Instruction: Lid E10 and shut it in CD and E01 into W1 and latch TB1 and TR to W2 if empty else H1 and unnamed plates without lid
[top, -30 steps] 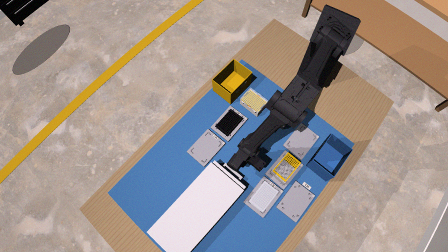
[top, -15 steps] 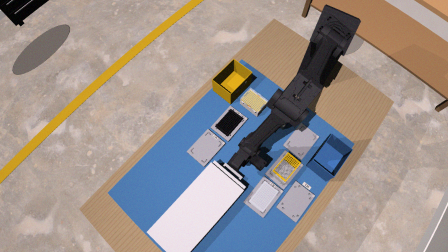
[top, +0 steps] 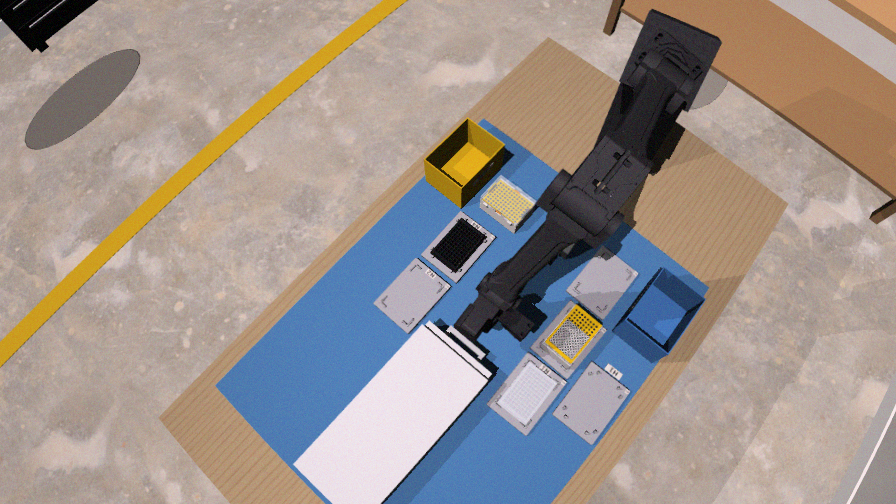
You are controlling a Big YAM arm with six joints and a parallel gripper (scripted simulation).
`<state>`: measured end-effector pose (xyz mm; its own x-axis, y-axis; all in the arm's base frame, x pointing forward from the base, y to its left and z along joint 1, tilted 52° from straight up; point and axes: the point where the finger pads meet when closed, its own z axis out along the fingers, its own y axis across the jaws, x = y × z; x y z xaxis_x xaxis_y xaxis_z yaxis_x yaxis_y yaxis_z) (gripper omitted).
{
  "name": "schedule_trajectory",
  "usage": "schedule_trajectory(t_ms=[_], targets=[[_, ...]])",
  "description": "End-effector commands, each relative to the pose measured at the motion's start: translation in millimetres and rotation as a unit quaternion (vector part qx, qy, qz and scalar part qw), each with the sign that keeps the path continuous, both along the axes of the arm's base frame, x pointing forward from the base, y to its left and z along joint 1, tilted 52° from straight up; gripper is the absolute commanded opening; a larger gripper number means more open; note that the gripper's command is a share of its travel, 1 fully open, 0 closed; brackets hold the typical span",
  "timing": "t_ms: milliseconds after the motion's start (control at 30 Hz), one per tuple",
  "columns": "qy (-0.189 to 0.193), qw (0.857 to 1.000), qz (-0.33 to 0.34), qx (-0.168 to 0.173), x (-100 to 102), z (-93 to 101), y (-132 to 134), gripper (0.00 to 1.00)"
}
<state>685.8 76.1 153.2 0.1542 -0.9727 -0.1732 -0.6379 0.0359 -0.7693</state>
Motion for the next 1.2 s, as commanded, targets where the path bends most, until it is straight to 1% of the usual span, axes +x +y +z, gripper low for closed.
schedule_trajectory(t_ms=[0,167,200,267,433,600,733,767,833,1033,1167], targets=[[-0.011,1.000,0.000,-0.002,-7,23.4,-8,0.00],[-0.011,1.000,0.000,-0.002,-10,25.8,-9,0.00],[-0.015,1.000,-0.001,-0.002,-8,31.3,-10,0.00],[-0.011,1.000,-0.002,-0.003,-13,28.1,-12,0.00],[-0.011,1.000,0.001,-0.002,-18,32.1,-10,0.00],[-0.011,1.000,-0.002,-0.003,-23,36.0,-16,0.00],[-0.011,1.000,-0.001,-0.003,-25,37.6,-15,0.00],[-0.016,1.000,0.004,-0.002,-24,43.5,-8,0.00],[-0.011,1.000,0.003,-0.003,-29,39.9,-10,0.00],[-0.011,1.000,-0.002,-0.003,-34,44.6,-18,0.00],[-0.011,1.000,0.001,-0.003,-39,48.1,-16,0.00]])
